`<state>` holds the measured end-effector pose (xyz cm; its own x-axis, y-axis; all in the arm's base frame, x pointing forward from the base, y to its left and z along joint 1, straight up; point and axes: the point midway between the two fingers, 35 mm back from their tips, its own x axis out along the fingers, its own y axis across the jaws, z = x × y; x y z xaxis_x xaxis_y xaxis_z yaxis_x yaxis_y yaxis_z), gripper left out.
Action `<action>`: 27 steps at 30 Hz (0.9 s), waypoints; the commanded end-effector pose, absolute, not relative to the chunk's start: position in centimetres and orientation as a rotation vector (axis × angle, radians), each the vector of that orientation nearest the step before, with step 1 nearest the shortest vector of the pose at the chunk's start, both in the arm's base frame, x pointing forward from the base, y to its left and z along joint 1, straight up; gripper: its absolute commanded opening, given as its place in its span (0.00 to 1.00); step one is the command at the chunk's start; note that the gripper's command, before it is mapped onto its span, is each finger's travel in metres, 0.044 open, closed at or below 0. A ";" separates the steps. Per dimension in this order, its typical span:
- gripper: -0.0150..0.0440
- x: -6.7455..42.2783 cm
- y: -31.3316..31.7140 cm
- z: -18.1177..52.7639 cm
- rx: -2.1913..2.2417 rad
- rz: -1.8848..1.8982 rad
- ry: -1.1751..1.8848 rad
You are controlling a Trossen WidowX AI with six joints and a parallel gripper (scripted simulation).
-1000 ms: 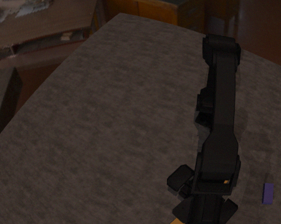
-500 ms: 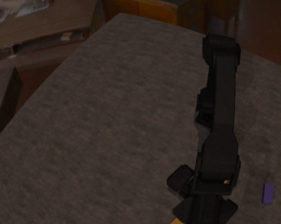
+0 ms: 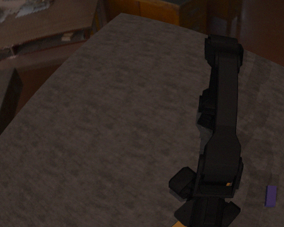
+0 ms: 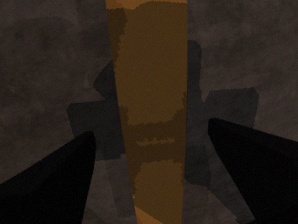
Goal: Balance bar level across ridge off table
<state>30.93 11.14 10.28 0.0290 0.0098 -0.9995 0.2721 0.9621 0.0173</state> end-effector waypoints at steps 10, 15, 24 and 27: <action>1.00 31.2 11.2 16.5 0.226 -0.205 1.532; 1.00 30.6 11.0 20.3 0.226 -0.205 1.533; 1.00 30.6 11.0 20.3 0.226 -0.205 1.533; 1.00 30.6 11.0 20.3 0.226 -0.205 1.533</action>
<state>30.67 11.03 20.06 0.0276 0.0079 -0.9996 0.2719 0.9622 0.0151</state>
